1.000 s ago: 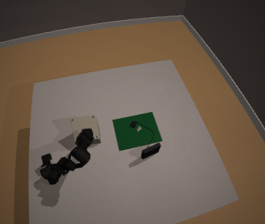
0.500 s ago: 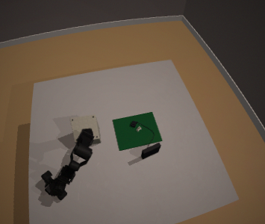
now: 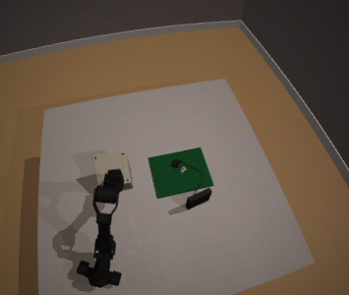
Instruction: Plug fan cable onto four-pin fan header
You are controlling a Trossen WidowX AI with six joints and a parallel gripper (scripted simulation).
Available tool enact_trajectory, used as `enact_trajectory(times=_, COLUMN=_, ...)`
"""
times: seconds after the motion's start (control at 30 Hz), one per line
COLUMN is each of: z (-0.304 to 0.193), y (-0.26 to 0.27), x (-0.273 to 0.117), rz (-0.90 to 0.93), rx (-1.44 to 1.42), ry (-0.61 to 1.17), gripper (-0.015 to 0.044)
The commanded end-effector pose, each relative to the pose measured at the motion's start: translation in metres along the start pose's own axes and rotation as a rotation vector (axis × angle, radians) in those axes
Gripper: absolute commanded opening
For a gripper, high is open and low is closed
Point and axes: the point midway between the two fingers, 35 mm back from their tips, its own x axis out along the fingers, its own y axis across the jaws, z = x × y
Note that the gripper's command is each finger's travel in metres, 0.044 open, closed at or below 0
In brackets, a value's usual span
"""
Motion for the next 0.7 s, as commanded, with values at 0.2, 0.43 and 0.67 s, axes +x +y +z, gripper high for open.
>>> enact_trajectory(times=0.2, z=0.017, y=0.149, x=-0.034, rz=0.39, rx=-0.149, ry=0.041, gripper=0.021)
enact_trajectory(times=0.43, z=0.002, y=0.238, x=-0.083, rz=0.618, rx=-0.29, ry=0.102, gripper=0.021)
enact_trajectory(times=0.67, z=-0.034, y=0.312, x=-0.153, rz=0.831, rx=-0.469, ry=0.163, gripper=0.021)
